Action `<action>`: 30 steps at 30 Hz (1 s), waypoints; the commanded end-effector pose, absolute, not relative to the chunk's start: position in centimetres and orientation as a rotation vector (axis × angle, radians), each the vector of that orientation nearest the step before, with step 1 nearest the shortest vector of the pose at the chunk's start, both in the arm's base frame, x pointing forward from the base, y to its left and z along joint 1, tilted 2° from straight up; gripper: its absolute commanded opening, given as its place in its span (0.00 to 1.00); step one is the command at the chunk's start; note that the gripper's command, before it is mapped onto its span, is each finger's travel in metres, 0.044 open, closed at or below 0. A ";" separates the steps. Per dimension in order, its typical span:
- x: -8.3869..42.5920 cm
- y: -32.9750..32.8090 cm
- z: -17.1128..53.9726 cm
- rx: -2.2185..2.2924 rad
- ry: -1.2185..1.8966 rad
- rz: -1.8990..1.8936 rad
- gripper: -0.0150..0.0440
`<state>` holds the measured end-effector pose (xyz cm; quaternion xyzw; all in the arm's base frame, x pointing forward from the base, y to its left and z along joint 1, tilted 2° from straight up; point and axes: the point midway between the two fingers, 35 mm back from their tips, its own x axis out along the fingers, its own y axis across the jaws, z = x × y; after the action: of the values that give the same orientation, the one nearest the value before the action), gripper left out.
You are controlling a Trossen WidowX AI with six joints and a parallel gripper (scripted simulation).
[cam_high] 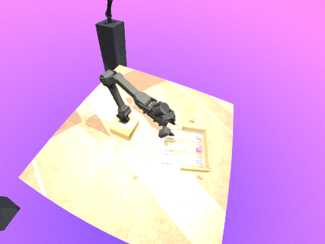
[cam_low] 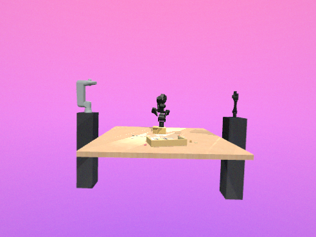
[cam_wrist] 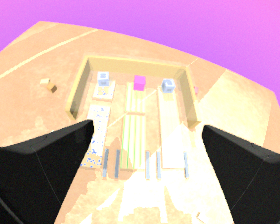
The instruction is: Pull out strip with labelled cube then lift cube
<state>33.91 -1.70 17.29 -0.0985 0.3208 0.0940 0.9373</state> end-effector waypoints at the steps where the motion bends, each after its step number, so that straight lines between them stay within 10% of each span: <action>1: 31.2 0.3 14.8 0.009 0.615 0.021 0.93; 30: 31.6 0.0 14.7 -0.004 0.641 0.016 0.84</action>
<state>31.19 0.33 14.73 0.0029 0.3057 0.0121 0.9520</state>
